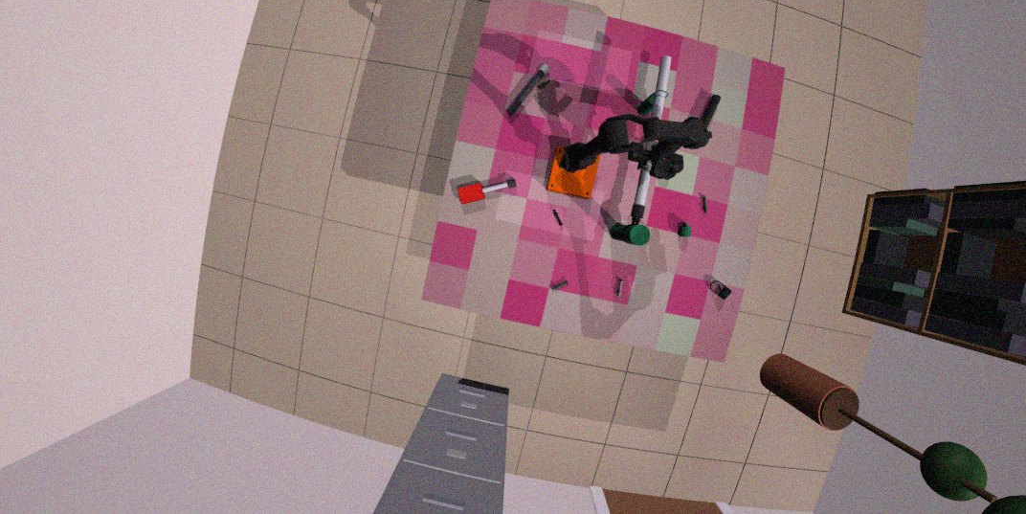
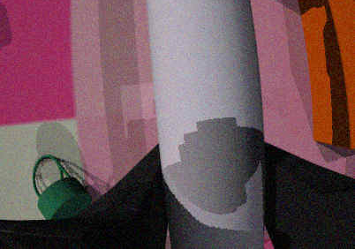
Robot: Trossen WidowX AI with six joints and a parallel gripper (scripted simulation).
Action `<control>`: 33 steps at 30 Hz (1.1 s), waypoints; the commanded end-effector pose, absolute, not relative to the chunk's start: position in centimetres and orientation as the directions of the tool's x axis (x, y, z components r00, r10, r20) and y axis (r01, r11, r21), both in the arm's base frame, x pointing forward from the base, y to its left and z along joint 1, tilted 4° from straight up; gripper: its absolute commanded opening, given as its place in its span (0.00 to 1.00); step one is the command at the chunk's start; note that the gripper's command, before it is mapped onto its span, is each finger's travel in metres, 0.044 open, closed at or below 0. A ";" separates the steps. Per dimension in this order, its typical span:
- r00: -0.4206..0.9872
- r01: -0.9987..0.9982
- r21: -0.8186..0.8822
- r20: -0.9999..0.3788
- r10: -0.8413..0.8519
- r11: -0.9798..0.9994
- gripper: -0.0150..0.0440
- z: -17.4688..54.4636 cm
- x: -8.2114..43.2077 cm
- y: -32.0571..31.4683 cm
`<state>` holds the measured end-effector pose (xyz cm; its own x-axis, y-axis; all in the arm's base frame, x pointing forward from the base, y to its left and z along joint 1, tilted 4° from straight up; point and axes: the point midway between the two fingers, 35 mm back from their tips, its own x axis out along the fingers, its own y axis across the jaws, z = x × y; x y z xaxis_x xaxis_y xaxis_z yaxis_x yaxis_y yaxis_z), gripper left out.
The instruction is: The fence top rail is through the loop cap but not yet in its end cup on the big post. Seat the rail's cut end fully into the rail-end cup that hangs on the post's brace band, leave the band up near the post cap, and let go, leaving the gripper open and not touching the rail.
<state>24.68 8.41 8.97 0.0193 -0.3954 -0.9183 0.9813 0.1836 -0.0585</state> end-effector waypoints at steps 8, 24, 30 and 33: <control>0.021 0.981 -0.057 -0.917 -0.399 0.184 0.25 9.3 24.9 7.5; 0.021 0.981 -0.057 -0.917 -0.399 0.184 0.25 9.6 25.1 6.3; 0.021 0.981 -0.057 -0.916 -0.400 0.184 0.25 9.6 25.2 5.9; 0.021 0.981 -0.057 -0.916 -0.400 0.184 0.25 9.6 25.2 5.7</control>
<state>25.13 6.17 9.30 0.0142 -0.3913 -0.9201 0.9814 0.1816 -0.0621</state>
